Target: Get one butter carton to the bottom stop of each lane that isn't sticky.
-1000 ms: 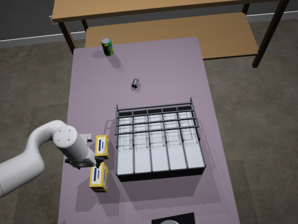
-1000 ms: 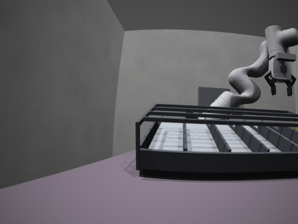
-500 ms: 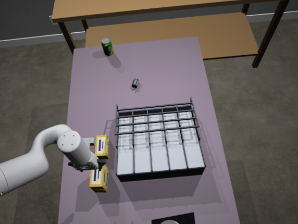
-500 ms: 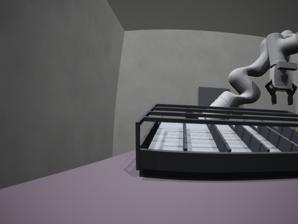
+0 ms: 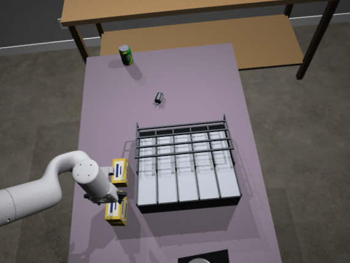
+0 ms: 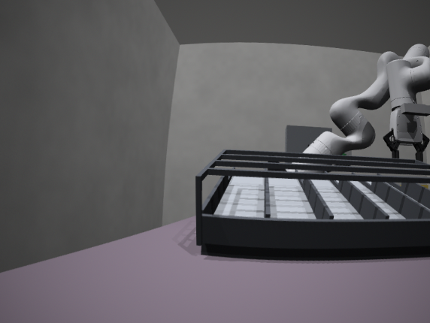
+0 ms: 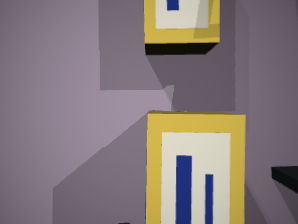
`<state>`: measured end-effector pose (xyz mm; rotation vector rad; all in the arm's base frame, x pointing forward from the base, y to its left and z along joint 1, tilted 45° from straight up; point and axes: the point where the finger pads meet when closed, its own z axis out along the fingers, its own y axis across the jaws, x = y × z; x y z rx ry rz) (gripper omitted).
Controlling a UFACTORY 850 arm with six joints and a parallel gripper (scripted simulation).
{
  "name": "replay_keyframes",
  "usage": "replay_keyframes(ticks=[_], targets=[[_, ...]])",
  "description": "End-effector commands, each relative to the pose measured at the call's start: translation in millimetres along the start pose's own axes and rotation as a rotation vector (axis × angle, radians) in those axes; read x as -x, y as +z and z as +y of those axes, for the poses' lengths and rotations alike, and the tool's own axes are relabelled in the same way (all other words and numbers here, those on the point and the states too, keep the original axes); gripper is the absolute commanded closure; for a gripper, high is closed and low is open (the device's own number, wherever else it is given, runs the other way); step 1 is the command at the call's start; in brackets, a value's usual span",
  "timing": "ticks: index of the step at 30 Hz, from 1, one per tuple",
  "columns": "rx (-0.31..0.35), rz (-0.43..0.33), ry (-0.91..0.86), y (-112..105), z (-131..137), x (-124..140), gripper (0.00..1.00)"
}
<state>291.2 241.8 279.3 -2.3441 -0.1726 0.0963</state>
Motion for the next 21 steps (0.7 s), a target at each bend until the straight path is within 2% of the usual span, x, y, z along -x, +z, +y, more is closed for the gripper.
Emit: replay_keyframes(ticks=[1, 12, 14, 15, 21], targets=[[0.0, 0.002, -0.001, 6.6, -0.4, -1.1, 0.1], [0.0, 0.002, -0.001, 50.5, -0.5, -2.4, 0.1], [0.0, 0.002, -0.001, 50.5, -0.5, -2.4, 0.1], [0.002, 0.0, 0.0, 36.9, -0.1, -1.0, 0.1], [0.002, 0.0, 0.0, 50.9, -0.4, -1.8, 0.1]])
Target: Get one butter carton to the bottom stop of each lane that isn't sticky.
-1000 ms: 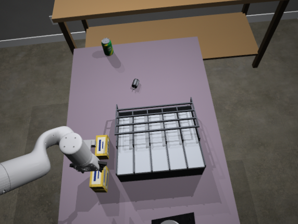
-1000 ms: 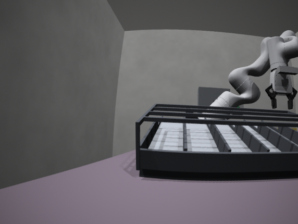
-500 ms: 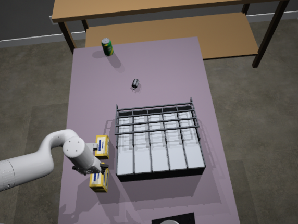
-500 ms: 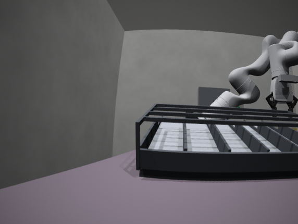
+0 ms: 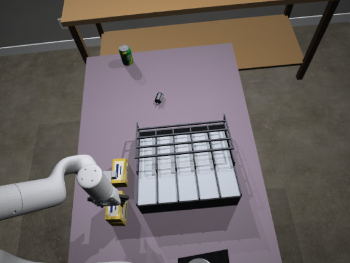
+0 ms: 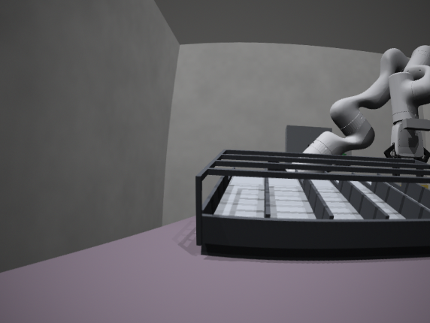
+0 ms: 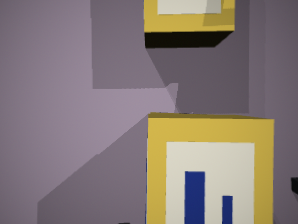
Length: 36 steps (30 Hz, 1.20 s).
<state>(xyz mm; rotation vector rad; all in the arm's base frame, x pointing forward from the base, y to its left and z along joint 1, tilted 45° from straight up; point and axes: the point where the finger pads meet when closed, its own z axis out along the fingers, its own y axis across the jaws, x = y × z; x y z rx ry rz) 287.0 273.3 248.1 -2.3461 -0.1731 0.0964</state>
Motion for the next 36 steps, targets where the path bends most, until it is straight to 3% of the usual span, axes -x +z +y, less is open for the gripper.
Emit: replay_keyframes(ticks=[1, 10, 11, 27, 28, 36], targets=[[0.0, 0.0, 0.0, 8.7, -0.3, -0.8, 0.1], [0.0, 0.0, 0.0, 25.0, -0.7, -1.7, 0.1], [0.0, 0.0, 0.0, 55.4, -1.0, -1.9, 0.1], [0.0, 0.0, 0.0, 55.4, -1.0, -1.9, 0.1], [0.001, 0.0, 0.0, 54.9, -1.0, -1.9, 1.0], [0.001, 0.0, 0.0, 54.9, -1.0, -1.9, 1.0]])
